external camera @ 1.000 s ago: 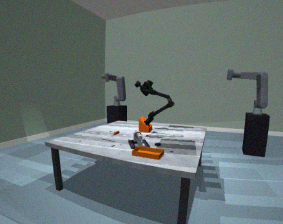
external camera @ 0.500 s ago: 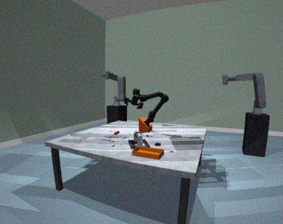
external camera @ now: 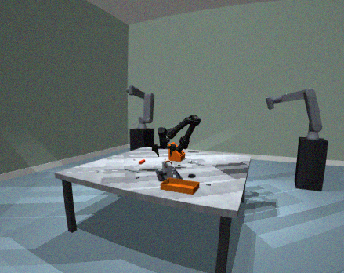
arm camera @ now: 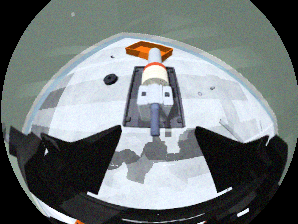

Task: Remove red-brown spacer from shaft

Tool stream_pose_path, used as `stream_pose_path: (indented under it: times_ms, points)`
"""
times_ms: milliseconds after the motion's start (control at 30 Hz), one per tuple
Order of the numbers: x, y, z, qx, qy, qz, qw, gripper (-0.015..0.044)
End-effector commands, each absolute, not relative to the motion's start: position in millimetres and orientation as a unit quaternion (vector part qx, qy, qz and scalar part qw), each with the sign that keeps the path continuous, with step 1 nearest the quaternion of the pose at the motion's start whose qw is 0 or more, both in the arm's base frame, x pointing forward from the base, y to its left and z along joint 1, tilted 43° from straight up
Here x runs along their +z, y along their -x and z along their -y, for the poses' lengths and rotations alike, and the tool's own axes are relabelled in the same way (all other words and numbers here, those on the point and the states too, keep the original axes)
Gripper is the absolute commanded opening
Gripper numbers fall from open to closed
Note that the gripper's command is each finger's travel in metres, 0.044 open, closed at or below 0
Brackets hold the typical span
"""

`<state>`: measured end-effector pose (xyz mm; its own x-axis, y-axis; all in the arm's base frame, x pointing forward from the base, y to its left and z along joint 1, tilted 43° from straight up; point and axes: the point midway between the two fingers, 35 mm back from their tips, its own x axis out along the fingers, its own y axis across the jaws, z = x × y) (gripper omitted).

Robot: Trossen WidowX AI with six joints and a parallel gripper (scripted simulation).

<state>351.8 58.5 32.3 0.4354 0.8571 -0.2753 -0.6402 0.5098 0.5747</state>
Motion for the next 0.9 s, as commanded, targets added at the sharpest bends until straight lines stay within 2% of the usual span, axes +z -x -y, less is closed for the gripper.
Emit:
stream_pose_path:
  times_ms: [0,867]
  points:
    - [29.0,-351.0,-67.0,0.458,-0.197,-0.282,0.82,0.044]
    - [29.6,-351.6,-67.9,0.458,-0.197,-0.282,0.82,0.044]
